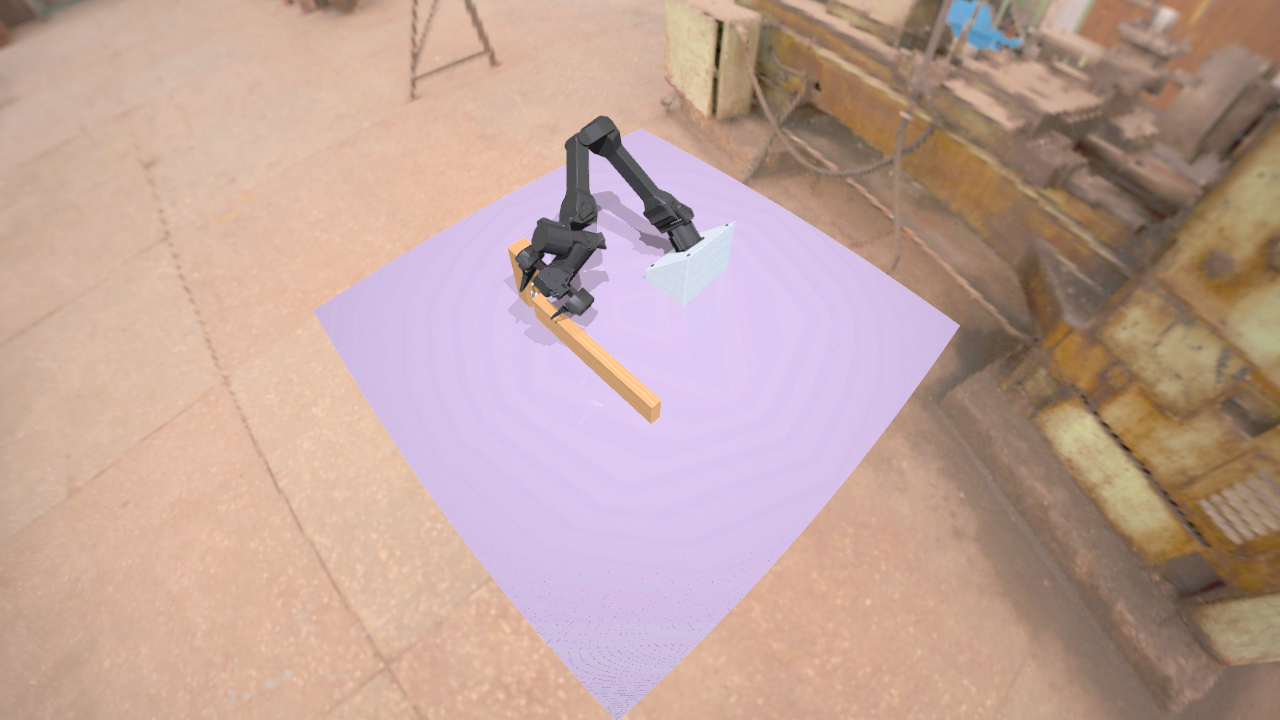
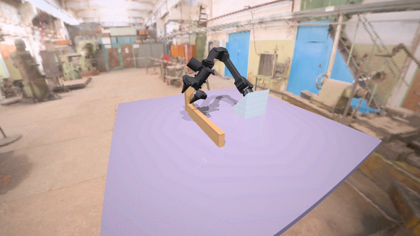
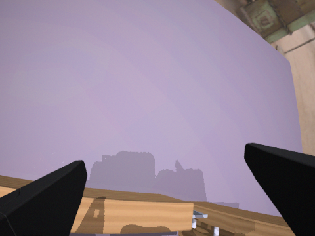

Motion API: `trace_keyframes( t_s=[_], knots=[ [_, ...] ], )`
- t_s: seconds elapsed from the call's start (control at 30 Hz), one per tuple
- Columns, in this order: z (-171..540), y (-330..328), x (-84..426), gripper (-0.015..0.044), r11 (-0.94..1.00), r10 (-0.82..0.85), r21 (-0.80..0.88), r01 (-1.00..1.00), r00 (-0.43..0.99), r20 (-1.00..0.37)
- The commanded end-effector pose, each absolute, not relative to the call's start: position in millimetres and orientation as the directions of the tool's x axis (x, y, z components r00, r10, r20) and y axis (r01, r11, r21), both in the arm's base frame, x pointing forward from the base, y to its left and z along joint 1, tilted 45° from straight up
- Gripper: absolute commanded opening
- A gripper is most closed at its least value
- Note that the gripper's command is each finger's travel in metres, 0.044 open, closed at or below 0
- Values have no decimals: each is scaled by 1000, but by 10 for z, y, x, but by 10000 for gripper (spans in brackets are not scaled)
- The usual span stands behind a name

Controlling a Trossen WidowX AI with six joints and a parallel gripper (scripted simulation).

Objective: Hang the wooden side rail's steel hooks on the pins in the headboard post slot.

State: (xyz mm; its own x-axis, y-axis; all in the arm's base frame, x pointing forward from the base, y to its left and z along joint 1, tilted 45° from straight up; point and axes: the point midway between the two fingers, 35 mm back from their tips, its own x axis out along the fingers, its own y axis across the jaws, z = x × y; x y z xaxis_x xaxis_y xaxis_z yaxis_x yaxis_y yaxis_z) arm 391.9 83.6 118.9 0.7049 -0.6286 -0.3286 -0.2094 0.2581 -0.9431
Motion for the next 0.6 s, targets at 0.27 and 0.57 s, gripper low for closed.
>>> trace_keyframes(
  t_s=[0.27, 0.57],
  knots=[
    [1167, 814, 3847, 440, -167, -639, -295, -941, 331, -694],
    [1248, 723, 3634, 440, -209, -672, -71, -975, 196, -714]
  ],
)
